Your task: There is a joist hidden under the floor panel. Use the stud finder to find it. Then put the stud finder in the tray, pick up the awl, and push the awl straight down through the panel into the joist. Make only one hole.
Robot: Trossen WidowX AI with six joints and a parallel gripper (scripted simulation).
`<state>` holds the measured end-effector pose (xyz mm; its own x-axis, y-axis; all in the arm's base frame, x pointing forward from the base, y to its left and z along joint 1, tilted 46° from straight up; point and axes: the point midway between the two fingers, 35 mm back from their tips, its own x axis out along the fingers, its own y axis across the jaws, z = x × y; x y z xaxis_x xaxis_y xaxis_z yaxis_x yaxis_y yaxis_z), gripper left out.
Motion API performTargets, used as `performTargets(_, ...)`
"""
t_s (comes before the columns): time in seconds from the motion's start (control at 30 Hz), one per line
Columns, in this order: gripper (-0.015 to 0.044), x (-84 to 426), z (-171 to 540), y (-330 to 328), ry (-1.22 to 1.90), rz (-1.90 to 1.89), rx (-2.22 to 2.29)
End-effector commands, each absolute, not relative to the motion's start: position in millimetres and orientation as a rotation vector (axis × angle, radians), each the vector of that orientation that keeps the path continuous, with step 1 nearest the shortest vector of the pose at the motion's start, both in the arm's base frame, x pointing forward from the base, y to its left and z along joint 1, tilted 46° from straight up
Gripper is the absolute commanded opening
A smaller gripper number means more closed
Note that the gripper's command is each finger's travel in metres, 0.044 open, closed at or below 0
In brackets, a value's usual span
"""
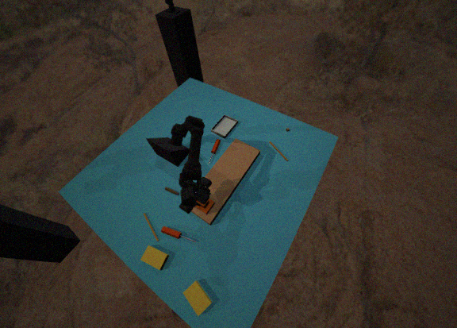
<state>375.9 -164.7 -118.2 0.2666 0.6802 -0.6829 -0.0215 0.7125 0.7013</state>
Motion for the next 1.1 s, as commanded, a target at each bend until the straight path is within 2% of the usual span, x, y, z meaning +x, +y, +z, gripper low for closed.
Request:
performTargets(0.0,0.0,376,-118,-164,1.223,0.522,0.648)
performTargets(0.33,0.0,377,-114,-169,1.223,0.521,0.648)
performTargets(1.07,0.0,376,-57,-232,1.227,0.516,0.644)
